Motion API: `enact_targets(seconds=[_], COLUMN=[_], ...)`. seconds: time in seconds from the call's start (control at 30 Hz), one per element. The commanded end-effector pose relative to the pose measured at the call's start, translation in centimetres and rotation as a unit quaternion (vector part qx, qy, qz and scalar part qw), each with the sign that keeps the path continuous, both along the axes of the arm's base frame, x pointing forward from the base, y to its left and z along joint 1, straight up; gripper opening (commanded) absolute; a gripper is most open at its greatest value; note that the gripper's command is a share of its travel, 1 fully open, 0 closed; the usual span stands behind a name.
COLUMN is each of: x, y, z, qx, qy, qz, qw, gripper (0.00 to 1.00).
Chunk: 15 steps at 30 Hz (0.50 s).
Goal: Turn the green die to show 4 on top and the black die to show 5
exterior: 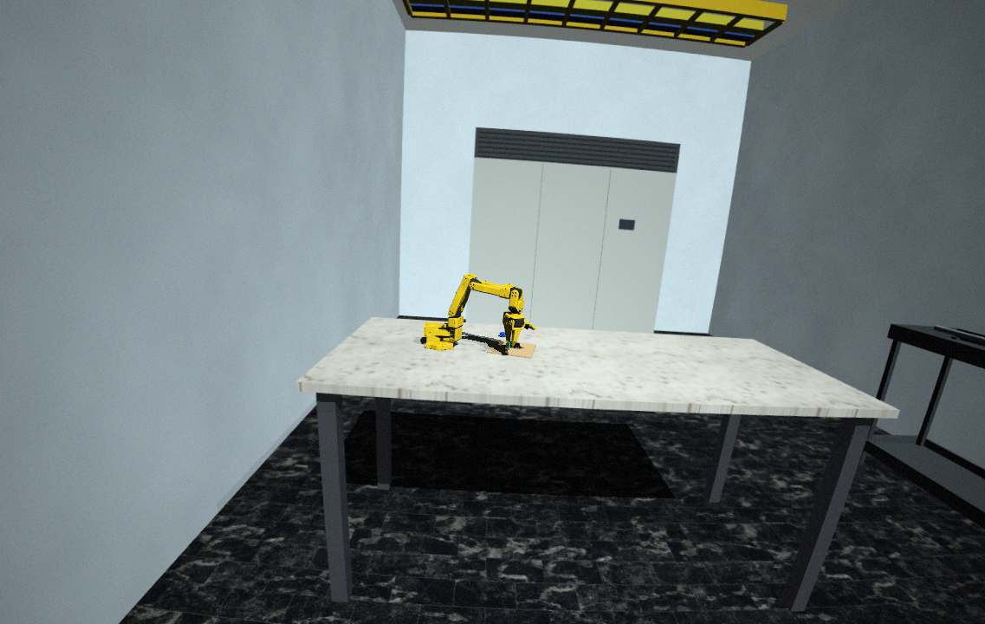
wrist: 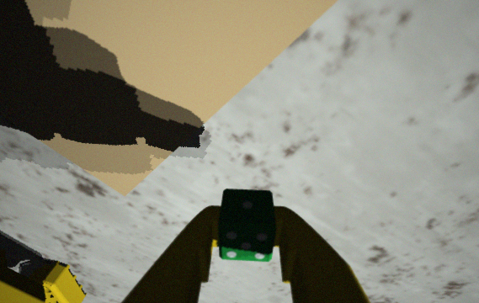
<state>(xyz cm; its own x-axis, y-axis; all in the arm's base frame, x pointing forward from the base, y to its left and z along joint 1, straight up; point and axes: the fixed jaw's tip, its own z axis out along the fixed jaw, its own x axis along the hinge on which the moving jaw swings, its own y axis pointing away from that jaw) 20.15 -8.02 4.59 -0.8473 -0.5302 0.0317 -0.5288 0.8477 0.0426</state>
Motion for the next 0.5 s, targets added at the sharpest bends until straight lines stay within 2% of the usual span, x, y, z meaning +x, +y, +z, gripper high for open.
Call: enact_targets(seconds=[0.0, 0.07, 0.47], x=[0.64, 0.64, 0.48], y=[-0.51, -0.51, -0.71], z=[1.58, 1.58, 1.58], qx=[-0.015, -0.015, -0.013], qy=[-0.039, -0.039, -0.039], qz=[0.070, 0.070, 0.236], qw=[0.997, 0.997, 0.971], gripper=[0.00, 0.00, 0.00])
